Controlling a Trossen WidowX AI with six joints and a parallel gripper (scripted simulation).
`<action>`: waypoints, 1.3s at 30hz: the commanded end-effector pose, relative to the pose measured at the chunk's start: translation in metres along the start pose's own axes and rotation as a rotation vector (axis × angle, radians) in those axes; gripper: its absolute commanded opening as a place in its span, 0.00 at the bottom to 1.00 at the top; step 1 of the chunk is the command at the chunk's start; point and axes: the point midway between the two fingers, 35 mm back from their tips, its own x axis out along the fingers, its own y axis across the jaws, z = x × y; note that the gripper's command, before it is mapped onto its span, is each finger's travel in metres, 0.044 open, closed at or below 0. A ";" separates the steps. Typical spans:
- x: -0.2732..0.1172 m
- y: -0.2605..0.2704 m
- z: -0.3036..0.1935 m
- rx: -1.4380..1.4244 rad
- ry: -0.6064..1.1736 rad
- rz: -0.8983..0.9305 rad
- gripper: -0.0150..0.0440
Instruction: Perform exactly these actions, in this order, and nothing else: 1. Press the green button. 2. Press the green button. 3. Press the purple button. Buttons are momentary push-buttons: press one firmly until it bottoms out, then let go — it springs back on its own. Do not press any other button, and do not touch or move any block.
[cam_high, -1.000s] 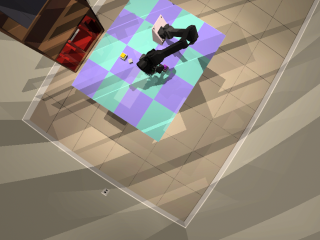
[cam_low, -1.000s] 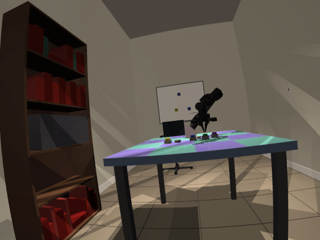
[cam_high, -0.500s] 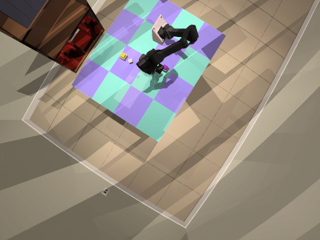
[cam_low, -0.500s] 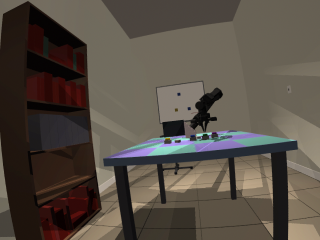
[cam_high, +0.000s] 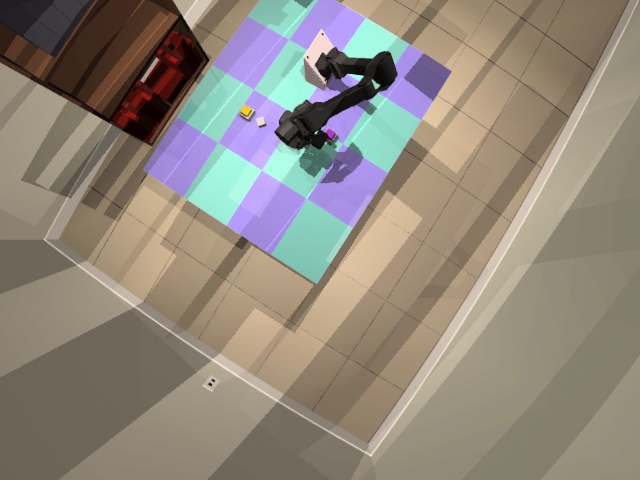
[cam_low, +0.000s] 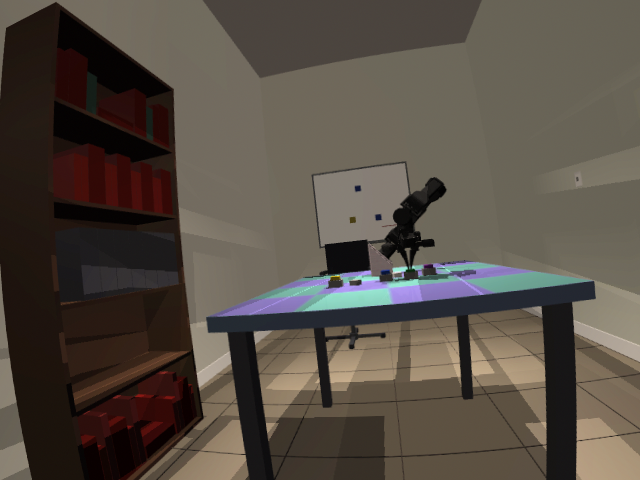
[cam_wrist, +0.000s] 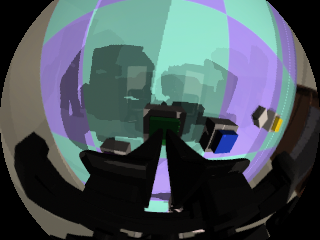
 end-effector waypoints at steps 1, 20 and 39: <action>0.002 0.001 -0.002 0.005 0.006 0.004 0.29; -0.030 0.000 -0.001 0.005 0.006 0.003 0.29; -0.093 0.065 -0.055 0.008 0.009 0.002 0.29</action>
